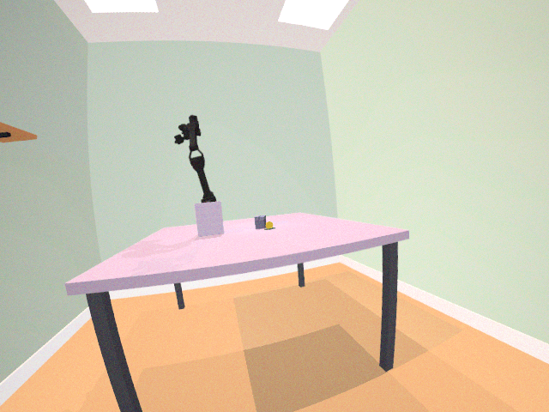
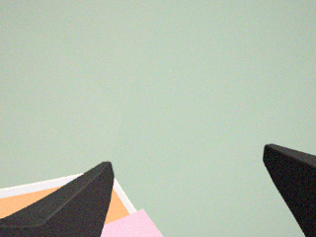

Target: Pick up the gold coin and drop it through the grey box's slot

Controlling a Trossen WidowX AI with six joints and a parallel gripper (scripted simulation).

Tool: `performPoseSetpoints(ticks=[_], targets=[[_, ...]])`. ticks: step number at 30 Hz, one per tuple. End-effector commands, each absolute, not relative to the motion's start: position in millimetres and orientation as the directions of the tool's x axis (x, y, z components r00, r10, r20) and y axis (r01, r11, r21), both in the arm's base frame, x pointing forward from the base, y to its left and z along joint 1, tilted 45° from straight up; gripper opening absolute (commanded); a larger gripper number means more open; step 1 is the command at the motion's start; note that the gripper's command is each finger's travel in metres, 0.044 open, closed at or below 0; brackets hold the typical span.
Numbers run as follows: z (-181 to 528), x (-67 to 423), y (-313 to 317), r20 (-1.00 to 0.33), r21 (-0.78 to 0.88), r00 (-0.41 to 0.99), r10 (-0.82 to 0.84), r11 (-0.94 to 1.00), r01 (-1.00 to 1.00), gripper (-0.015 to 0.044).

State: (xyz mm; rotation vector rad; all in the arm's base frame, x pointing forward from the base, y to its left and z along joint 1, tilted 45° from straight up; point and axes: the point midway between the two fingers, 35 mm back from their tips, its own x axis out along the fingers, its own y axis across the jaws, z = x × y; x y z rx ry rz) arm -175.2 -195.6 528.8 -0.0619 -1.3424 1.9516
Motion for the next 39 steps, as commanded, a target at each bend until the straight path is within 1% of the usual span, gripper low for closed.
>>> performPoseSetpoints(ticks=[1, 4, 9, 13, 17, 20, 22, 24, 30, 33, 39], targets=[[529, -175, -194, 0.36, -0.817, -0.712, 0.604, -0.164, -0.552, 0.0374], [538, -174, -174, 0.38, -0.789, -0.656, 0.652, -0.142, -0.598, 0.0295], [563, -164, -89, 0.312, -0.74, -0.541, 0.781, -0.157, -0.654, 0.0164], [572, -146, -25, 0.251, -0.686, -0.434, 0.865, -0.157, -0.71, 0.0161], [575, -115, 35, 0.181, -0.619, -0.313, 0.933, -0.139, -0.773, 0.0161], [574, -94, 67, 0.136, -0.583, -0.249, 0.959, -0.125, -0.802, 0.0161], [572, -80, 82, 0.11, -0.528, -0.224, 0.968, -0.134, -0.839, 0.0161], [567, -60, 105, 0.069, -0.462, -0.183, 0.981, -0.131, -0.877, 0.0161], [548, 9, 166, -0.054, -0.371, -0.046, 0.997, -0.063, -0.927, 0.0161], [534, 42, 182, -0.112, -0.358, 0.042, 0.993, 0.0, -0.934, 0.0161], [501, 115, 212, -0.231, -0.273, 0.145, 0.962, 0.079, -0.959, 0.0161]])
